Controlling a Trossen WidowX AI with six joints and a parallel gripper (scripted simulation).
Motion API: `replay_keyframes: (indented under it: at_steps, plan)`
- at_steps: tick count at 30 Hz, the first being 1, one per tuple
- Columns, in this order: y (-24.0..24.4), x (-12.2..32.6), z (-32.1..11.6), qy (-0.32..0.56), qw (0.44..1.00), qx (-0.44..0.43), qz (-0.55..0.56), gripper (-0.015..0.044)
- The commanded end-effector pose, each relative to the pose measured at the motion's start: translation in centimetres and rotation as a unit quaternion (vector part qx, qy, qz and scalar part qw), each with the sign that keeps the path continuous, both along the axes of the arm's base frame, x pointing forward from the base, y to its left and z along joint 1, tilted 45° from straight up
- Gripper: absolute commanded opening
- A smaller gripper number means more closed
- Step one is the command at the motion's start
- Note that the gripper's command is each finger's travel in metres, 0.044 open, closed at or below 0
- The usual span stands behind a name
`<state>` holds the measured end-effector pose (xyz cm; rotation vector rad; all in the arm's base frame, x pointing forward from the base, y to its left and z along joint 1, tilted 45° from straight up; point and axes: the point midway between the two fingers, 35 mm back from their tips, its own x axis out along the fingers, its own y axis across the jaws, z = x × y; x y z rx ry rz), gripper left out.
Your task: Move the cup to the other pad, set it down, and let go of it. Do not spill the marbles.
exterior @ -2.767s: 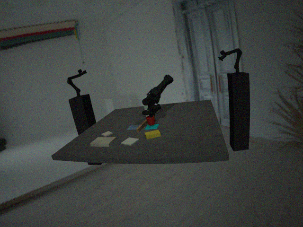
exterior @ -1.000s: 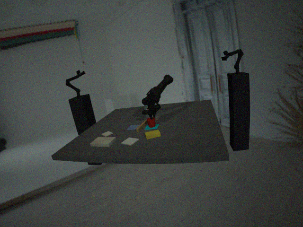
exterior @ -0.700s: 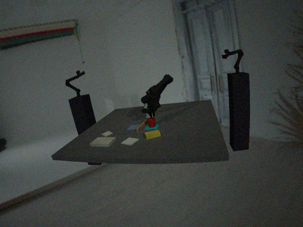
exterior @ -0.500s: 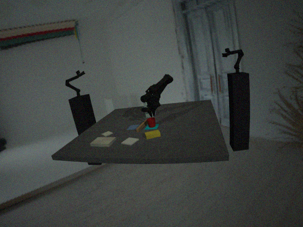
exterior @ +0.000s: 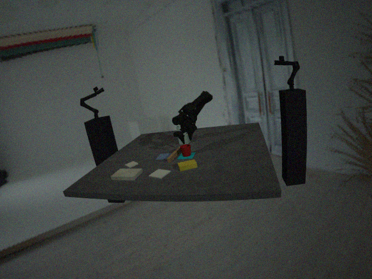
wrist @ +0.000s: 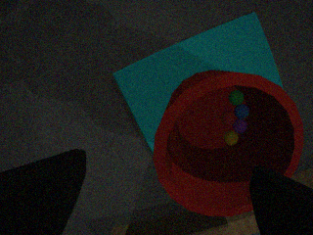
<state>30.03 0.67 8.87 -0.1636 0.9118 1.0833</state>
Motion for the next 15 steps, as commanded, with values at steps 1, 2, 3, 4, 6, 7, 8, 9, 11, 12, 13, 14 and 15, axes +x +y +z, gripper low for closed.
replay_keyframes:
  at_steps: [1,2,3,4,6,7,8,9,11,12,13,14,15]
  plan:
    - [-0.4,0.0,0.4,0.000,1.000,-0.001,0.000,0.0440]
    - [-0.6,0.0,0.6,0.000,1.000,-0.001,0.000,0.0440]
    - [-0.9,-0.1,0.8,0.000,1.000,-0.001,0.000,0.0440]
    - [-1.2,-0.1,1.1,0.000,1.000,-0.002,0.000,0.0440]
    - [-1.8,-0.2,1.7,-0.001,1.000,-0.003,0.000,0.0440]
    - [-2.1,-0.3,1.9,-0.001,1.000,-0.003,0.000,0.0440]
    - [-2.3,-0.4,2.2,-0.001,1.000,-0.003,0.000,0.0440]
    - [-2.6,-0.4,2.5,-0.001,1.000,-0.003,0.000,0.0440]
    - [-3.1,-0.6,3.0,-0.001,1.000,-0.003,0.000,0.0440]
    - [-3.4,-0.6,3.3,-0.002,1.000,-0.003,0.000,0.0440]
    - [-3.6,-0.7,3.5,-0.002,1.000,-0.004,0.001,0.0440]
    - [-3.8,-0.8,3.8,-0.002,1.000,-0.004,0.001,0.0440]
    - [-4.1,-0.8,4.1,-0.002,1.000,-0.003,0.001,0.0440]
